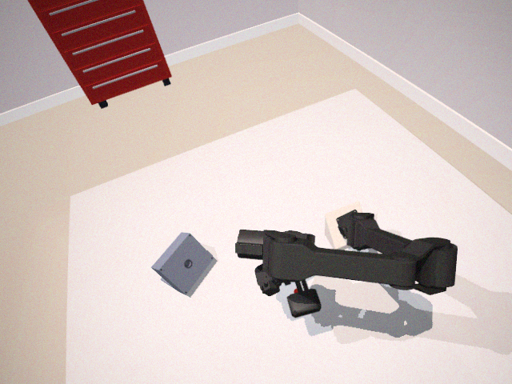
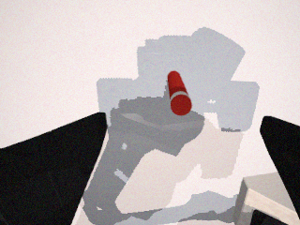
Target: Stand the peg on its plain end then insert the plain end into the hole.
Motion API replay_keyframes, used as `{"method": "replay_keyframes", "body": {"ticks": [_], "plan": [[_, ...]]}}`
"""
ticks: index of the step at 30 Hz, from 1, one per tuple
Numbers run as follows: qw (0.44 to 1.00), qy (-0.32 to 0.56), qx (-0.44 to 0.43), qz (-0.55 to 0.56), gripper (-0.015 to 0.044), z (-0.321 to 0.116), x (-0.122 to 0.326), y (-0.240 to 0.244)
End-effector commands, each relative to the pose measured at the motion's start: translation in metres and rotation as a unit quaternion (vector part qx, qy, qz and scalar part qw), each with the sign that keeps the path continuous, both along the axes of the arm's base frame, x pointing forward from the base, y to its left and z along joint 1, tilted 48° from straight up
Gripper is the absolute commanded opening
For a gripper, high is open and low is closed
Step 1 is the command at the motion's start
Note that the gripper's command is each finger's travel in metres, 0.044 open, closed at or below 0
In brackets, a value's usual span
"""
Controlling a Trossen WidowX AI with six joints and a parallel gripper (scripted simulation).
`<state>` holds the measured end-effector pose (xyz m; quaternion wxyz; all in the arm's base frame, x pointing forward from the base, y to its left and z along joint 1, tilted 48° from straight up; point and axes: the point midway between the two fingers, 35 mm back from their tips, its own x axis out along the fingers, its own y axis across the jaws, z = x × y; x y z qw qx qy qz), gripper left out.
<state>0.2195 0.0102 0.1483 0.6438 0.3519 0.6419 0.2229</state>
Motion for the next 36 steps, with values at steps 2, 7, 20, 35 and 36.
{"method": "replay_keyframes", "body": {"ticks": [2, 7, 20, 35, 36], "plan": [[1.000, -0.008, 0.001, 0.006, 0.0440, -0.002, 0.001, 0.003], [1.000, -0.008, 0.000, 0.005, 0.0440, -0.007, 0.002, 0.008], [1.000, -0.009, -0.001, 0.005, 0.0440, -0.021, 0.005, 0.023], [1.000, -0.009, 0.001, 0.005, 0.0440, -0.037, 0.006, 0.042], [1.000, -0.009, 0.001, 0.005, 0.0440, -0.038, 0.005, 0.043]]}}
